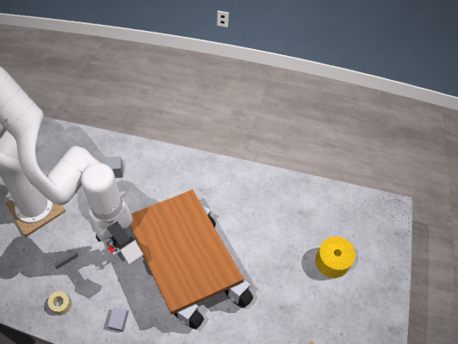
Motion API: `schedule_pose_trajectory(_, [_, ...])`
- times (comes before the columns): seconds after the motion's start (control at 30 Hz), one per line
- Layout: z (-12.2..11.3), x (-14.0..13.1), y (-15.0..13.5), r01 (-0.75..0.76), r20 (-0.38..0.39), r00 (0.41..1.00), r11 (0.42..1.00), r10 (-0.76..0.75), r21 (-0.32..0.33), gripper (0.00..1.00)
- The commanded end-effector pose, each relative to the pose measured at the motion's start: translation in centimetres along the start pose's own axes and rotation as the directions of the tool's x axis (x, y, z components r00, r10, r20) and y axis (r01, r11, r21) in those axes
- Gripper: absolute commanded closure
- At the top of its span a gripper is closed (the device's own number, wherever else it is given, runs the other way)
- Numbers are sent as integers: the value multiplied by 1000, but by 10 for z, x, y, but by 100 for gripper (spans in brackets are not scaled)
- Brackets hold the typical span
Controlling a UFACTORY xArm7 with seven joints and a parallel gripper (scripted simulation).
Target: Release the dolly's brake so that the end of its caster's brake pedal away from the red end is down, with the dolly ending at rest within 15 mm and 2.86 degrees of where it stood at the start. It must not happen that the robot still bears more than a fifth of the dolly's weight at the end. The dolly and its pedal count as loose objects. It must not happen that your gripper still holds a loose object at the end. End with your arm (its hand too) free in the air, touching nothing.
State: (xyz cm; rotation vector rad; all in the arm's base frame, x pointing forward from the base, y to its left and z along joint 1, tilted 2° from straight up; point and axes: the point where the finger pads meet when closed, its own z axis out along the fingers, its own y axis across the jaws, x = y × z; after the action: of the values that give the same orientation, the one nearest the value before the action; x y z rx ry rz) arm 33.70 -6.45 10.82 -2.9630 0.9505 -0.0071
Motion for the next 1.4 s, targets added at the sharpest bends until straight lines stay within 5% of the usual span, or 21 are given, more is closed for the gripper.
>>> schedule_pose_trajectory(0.0, [-1, 2, -1, 0, -4, 1000, 1000, 0, 2, 100])
schedule_pose_trajectory(1.37, [6, 2, -1, 0, -4, 1000, 1000, 0, 2, 100])
